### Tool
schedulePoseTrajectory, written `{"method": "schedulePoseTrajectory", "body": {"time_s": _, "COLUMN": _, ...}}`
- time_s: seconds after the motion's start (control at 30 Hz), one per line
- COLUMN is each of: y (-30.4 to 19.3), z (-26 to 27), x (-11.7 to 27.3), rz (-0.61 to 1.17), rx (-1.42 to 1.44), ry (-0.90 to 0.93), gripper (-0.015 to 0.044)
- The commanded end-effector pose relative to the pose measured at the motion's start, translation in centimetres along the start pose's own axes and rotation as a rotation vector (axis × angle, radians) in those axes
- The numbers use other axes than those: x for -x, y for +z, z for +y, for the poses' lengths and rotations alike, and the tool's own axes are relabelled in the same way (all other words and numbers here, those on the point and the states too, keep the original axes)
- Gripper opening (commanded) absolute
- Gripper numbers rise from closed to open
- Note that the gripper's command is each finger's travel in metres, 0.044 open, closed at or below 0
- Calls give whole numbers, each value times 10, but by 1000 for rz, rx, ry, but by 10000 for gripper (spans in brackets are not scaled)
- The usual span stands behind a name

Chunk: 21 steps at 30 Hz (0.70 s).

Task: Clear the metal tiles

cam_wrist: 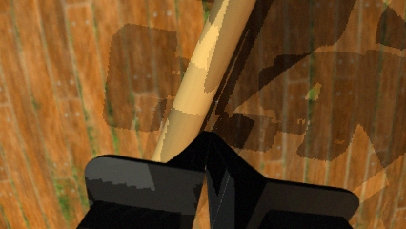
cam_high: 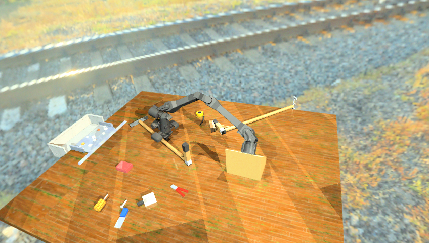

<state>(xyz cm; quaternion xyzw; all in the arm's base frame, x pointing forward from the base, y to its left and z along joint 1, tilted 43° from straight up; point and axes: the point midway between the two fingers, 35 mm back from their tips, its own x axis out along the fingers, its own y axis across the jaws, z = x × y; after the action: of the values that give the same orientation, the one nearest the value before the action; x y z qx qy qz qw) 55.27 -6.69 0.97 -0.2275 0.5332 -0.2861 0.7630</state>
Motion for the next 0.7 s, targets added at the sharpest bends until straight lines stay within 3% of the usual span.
{"method": "schedulePoseTrajectory", "body": {"time_s": 0.0, "y": 2, "z": 4, "x": -1, "rz": -3, "rx": -8, "ry": 1, "gripper": 0}}
{"method": "schedulePoseTrajectory", "body": {"time_s": 0.67, "y": 5, "z": 24, "x": -2, "rz": -4, "rx": -8, "ry": 1, "gripper": 0}}
